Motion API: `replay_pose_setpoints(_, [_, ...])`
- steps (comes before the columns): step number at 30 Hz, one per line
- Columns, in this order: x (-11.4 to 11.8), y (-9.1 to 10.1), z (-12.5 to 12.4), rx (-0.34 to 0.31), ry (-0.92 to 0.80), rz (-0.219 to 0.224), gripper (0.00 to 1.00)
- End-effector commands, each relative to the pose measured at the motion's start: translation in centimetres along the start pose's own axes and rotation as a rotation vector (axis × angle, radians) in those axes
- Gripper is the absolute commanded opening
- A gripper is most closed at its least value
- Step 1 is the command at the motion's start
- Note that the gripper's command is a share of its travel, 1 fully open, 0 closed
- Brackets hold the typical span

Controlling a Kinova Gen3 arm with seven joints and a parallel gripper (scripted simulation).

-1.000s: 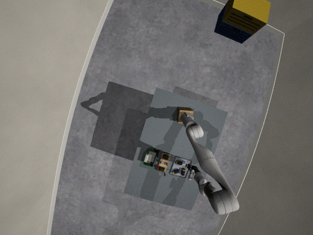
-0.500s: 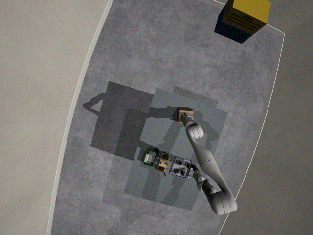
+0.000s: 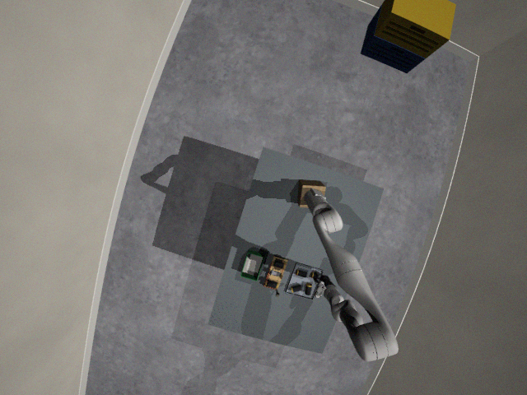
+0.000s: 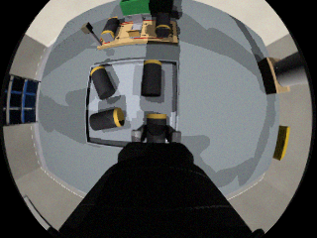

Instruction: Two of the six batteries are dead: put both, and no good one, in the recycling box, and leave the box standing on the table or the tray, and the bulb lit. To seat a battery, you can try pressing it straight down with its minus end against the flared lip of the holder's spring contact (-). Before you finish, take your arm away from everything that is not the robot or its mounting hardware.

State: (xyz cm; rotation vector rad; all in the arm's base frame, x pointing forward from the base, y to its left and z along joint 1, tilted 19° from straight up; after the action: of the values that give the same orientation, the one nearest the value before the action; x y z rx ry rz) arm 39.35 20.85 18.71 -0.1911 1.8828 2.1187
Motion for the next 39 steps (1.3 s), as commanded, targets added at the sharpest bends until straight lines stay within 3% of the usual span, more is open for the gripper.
replay_pose_setpoints(1, [0.0, 0.0, 0.0, -0.001, 0.0, -0.001, 0.9])
replay_pose_setpoints(24, [0.0, 0.3, 0.0, -0.001, 0.0, -0.001, 0.9])
replay_pose_setpoints(37, [0.0, 5.4, 0.0, -0.001, 0.0, -0.001, 0.9])
replay_pose_setpoints(39, [0.0, 5.4, 0.0, -0.001, 0.0, -0.001, 0.9])
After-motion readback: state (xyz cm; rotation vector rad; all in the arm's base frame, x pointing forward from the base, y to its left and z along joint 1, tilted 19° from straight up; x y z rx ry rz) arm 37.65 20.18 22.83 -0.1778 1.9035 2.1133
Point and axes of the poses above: the point where the finger pads meet when closed, its own y axis back along the fingers, its own x axis across the jaws, z = x × y, the point moved 9 cm from there along y, back along the fingers, and after that the axes turned 10 degrees about -y, right-handed, at the moved point
